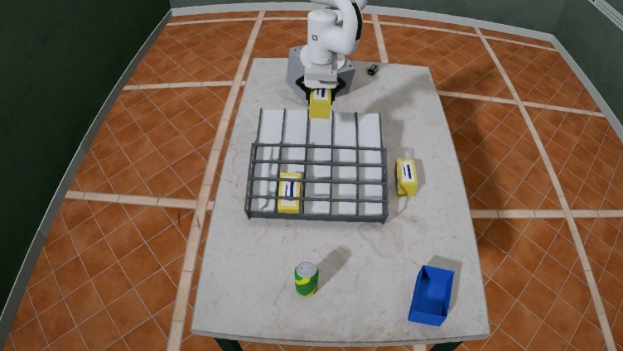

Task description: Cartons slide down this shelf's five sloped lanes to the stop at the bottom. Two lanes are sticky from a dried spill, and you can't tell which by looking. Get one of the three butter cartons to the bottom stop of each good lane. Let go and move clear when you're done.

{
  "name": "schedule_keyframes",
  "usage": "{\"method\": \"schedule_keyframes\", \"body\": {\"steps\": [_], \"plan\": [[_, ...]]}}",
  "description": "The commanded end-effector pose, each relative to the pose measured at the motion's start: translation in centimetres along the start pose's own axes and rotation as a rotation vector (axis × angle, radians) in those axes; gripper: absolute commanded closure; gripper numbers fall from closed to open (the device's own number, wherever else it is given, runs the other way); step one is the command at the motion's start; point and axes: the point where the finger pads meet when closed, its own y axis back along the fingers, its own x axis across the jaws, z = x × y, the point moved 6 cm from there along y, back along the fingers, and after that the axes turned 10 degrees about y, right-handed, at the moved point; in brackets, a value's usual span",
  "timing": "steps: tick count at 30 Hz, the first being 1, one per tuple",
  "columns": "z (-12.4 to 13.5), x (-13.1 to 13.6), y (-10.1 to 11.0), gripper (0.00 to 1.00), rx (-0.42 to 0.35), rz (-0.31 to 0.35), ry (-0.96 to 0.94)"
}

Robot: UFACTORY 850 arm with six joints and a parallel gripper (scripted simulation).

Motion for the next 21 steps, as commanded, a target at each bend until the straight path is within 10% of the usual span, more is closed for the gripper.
{"method": "schedule_keyframes", "body": {"steps": [1,21], "plan": [[0.0,0.0,-1.3,1.00,0.000,-0.002,-0.001],[0.0,0.0,-4.3,1.00,0.000,-0.001,-0.001]]}}
